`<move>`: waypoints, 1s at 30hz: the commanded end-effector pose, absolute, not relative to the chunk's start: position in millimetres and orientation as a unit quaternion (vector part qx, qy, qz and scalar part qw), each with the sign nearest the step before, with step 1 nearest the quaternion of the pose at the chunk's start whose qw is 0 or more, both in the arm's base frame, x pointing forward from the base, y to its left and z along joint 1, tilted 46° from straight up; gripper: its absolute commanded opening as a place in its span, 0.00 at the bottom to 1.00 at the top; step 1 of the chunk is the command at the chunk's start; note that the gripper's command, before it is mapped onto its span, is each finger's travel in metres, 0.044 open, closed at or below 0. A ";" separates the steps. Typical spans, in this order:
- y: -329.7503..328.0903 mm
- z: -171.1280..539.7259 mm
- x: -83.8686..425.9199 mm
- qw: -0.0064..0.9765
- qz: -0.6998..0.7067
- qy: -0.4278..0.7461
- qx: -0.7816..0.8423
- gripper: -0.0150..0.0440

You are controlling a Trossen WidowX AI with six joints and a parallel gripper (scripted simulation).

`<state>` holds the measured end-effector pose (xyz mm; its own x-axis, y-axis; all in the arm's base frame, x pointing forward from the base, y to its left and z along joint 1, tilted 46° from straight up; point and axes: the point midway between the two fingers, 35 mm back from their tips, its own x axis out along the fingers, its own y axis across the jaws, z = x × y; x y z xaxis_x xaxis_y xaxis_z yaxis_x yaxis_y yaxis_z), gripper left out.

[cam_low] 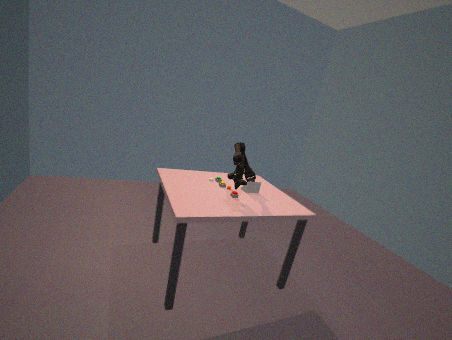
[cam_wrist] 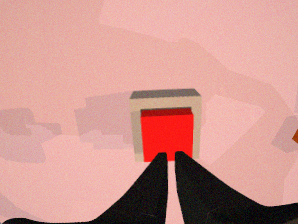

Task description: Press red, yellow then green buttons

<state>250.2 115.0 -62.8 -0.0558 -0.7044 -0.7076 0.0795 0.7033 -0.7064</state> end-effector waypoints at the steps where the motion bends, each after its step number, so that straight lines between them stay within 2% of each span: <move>1: 129.4 -49.5 252.0 0.644 -0.305 0.662 -0.234 0.29; 5: 158.7 -19.2 253.4 0.644 -0.305 0.662 -0.234 0.29; 10: 158.3 -15.4 254.3 0.644 -0.304 0.662 -0.234 0.29; 16: 95.4 55.8 270.3 0.645 -0.300 0.663 -0.233 0.29; 22: 21.5 121.4 258.1 0.642 -0.306 0.662 -0.237 0.29; 30: 10.1 127.8 254.2 0.641 -0.308 0.661 -0.238 0.29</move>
